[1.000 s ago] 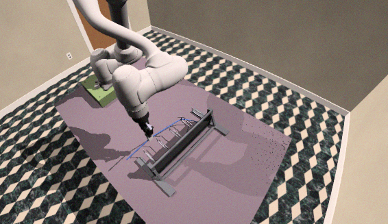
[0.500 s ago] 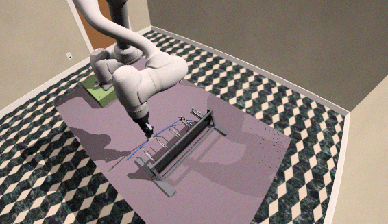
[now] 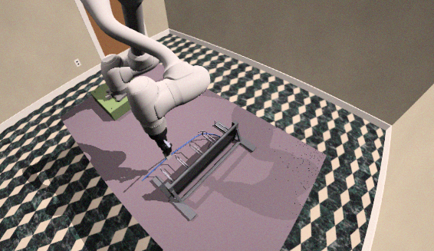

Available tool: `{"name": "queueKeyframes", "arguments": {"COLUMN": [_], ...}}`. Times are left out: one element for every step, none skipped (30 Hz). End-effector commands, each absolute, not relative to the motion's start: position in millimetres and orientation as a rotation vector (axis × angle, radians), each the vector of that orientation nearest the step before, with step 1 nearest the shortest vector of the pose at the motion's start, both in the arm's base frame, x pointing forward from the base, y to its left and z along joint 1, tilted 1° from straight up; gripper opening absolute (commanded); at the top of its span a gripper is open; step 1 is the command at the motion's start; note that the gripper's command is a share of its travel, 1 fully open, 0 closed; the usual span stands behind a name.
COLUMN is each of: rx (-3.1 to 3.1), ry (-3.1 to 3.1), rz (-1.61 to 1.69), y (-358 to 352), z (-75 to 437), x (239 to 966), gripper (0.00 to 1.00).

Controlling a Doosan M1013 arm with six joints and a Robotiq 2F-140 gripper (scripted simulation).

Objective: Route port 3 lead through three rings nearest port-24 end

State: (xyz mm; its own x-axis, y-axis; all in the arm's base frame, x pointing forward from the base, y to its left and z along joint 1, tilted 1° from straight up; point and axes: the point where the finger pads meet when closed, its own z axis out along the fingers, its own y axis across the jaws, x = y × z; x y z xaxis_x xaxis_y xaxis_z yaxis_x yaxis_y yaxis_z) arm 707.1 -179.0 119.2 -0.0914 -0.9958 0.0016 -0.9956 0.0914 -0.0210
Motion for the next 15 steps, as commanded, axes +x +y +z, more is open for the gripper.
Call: {"name": "queueKeyframes", "arguments": {"rx": [-2.109, -2.109, -2.109, -2.109, -2.109, -2.109, -2.109, -2.109, -2.109, -2.109, -2.109, -2.109, -2.109, -2.109, -2.109], "ry": [2.311, 2.311, 2.311, 2.311, 2.311, 2.311, 2.311, 2.311, 2.311, 2.311, 2.311, 2.311, 2.311, 2.311, 2.311], "rz": [-0.028, -0.028, -0.028, -0.028, -0.028, -0.028, -0.028, -0.028, -0.028, -0.028, -0.028, -0.028, -0.028, -0.028, -0.028], "y": [-180, -180, -180, -180, -180, -180, -180, -180, -180, -180, -180, -180, -180, -180, -180], "z": [117, 115, 114, 112, 110, 108, 107, 105, 103, 101, 99, 97, 95, 93, 93], "x": [708, 708, 708, 708, 708, 708, 708, 708, 708, 708, 708, 708, 708, 708, 708], "gripper": [0.00, 0.00, 0.00, 0.00, 0.00, 0.00, 0.00, 0.00, 0.00, 0.00, 0.00, 0.00, 0.00, 0.00, 0.00]}}
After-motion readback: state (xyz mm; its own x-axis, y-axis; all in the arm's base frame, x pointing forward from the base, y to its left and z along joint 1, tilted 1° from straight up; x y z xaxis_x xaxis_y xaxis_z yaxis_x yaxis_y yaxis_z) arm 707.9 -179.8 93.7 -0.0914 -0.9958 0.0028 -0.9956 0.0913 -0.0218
